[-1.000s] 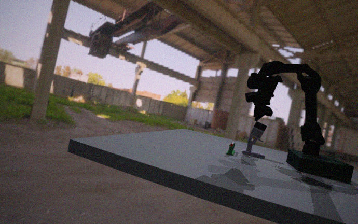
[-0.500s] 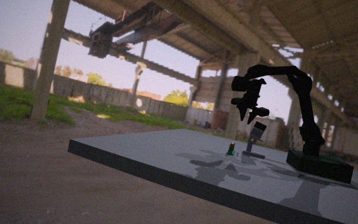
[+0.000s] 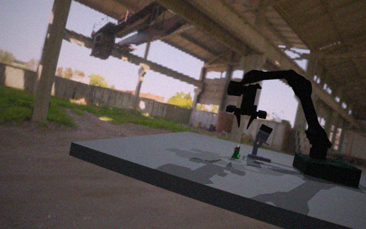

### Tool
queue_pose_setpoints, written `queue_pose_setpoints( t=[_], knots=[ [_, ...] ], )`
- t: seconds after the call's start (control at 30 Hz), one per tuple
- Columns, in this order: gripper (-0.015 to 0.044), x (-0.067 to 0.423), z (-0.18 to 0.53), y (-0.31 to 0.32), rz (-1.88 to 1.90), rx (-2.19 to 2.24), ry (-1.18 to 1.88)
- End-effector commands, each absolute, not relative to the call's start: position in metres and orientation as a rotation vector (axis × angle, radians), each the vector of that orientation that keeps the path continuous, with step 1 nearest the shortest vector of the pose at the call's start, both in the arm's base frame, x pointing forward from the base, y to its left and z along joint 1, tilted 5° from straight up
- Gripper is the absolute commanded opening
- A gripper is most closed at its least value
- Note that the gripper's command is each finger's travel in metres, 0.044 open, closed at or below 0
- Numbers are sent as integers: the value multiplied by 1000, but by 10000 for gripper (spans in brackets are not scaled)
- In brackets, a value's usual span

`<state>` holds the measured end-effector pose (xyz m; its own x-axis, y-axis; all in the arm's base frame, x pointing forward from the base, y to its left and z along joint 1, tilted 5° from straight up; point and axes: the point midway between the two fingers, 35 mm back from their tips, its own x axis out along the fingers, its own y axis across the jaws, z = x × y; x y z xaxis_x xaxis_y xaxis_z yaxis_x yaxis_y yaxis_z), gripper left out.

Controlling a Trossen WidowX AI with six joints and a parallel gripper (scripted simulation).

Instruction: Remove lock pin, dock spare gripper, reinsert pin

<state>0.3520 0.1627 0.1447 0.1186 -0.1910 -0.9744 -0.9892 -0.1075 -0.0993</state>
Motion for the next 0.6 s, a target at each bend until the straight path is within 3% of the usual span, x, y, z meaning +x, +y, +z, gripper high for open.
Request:
queue_pose_setpoints(
  t=[0.0,0.57],
  knots=[
    [180,353,145,165,1120,-1488,1201],
    [180,361,70,175,1121,-1488,1200]
  ],
)
